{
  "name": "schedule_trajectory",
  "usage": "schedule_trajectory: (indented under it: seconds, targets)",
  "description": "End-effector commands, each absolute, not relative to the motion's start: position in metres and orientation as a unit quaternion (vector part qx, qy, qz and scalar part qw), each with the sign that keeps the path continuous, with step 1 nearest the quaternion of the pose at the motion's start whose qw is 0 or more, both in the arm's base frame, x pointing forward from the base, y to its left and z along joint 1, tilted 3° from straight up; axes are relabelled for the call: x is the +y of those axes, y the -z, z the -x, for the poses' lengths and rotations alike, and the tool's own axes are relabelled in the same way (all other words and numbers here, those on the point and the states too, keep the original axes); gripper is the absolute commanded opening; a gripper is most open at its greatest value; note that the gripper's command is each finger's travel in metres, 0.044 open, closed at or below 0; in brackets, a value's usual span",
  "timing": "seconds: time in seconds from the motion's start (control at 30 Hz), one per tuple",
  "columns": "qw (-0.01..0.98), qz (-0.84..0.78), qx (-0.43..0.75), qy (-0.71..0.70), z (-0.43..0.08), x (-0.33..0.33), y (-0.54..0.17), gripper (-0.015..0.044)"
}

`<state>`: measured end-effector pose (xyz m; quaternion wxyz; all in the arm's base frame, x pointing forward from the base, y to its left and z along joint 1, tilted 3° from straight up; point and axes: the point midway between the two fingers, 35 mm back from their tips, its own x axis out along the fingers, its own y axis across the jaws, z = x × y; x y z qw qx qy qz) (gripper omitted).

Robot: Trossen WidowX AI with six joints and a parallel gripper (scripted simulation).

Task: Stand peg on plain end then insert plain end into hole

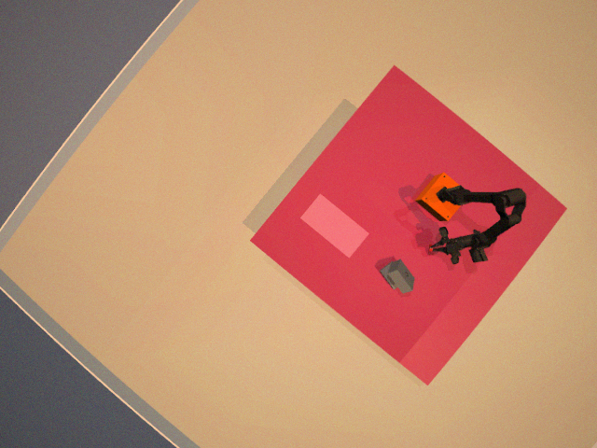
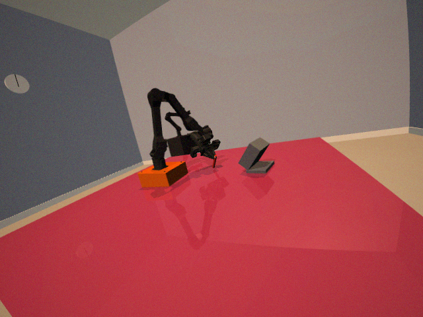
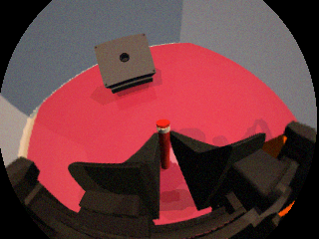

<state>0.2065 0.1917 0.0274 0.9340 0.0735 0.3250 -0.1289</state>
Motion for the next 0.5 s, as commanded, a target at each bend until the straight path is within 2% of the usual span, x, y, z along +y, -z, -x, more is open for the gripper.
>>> schedule_trajectory:
  seconds: [0.0, 0.47]
  targets:
    - [0.939, -0.068, 0.31, 0.132, -0.2032, 0.1906, -0.0254, 0.0051]
    - [0.956, -0.06, 0.253, 0.136, -0.1938, 0.1931, -0.0244, 0.0051]
